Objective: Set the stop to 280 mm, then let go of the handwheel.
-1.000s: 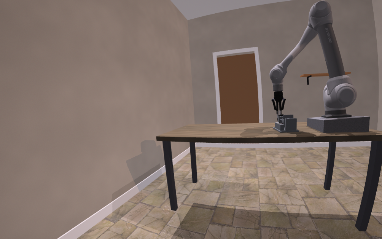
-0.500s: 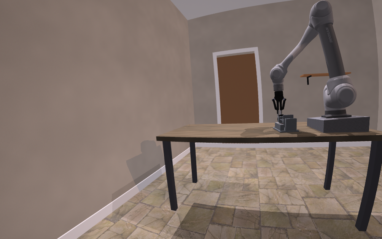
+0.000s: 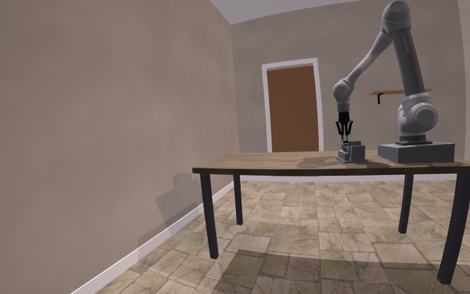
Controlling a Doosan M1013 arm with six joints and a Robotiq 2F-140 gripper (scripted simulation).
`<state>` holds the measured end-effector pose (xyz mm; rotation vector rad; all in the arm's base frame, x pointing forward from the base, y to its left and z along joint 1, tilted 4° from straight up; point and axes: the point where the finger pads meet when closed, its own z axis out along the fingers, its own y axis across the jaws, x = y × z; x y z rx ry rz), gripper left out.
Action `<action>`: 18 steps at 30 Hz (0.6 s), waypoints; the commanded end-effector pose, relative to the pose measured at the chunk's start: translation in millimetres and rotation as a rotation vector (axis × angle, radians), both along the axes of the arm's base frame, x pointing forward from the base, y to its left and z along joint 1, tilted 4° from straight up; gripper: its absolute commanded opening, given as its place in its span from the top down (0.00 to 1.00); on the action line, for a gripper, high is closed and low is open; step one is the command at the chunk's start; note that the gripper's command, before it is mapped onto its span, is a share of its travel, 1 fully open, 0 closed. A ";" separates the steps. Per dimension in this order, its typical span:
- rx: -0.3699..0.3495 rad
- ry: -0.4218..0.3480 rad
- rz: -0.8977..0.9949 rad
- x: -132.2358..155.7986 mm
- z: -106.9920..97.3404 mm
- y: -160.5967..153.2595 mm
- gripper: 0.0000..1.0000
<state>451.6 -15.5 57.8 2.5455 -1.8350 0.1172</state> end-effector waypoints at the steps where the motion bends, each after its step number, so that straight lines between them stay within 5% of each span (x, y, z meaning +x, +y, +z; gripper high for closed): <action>1: 0.000 0.002 0.000 -2.8 0.1 -0.9 0.96; 18: 0.000 0.002 0.000 -15.2 -2.5 -5.2 0.96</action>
